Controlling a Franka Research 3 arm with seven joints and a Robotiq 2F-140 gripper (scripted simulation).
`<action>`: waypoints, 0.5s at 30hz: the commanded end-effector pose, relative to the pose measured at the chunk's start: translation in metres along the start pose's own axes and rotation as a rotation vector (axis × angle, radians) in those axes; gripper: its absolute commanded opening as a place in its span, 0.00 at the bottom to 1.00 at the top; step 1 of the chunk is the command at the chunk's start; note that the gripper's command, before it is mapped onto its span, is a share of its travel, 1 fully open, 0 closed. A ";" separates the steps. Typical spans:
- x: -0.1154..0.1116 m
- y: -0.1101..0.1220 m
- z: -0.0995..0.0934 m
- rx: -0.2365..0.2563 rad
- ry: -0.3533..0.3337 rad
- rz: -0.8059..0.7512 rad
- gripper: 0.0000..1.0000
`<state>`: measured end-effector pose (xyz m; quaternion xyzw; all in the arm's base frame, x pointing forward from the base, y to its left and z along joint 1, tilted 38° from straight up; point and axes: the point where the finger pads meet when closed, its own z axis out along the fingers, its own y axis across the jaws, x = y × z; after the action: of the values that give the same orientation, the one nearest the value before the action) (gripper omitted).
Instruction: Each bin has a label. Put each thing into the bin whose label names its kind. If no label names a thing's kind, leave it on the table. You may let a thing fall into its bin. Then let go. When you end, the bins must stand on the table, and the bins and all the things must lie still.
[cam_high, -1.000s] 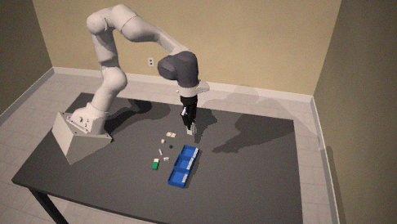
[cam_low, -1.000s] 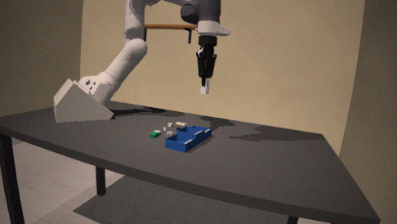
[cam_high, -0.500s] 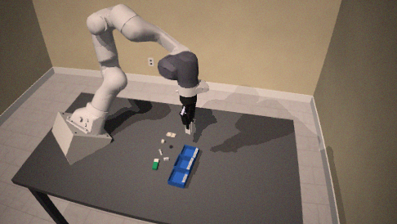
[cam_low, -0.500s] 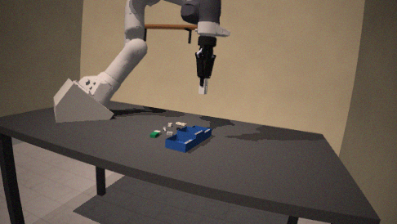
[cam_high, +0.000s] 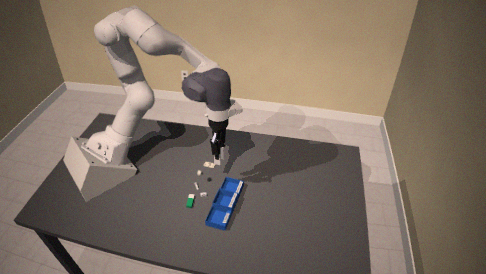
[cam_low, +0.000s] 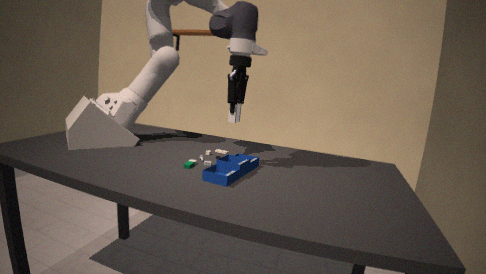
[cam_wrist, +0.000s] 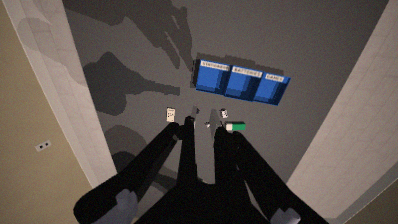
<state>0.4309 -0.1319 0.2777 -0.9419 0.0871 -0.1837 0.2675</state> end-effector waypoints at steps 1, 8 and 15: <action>-0.016 -0.002 0.012 -0.020 0.032 -0.101 0.19; -0.049 -0.013 0.034 -0.020 0.032 -0.101 0.19; -0.095 -0.029 0.066 -0.020 0.032 -0.101 0.19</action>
<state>0.3739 -0.0586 0.2182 -0.9460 0.0411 -0.1966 0.2545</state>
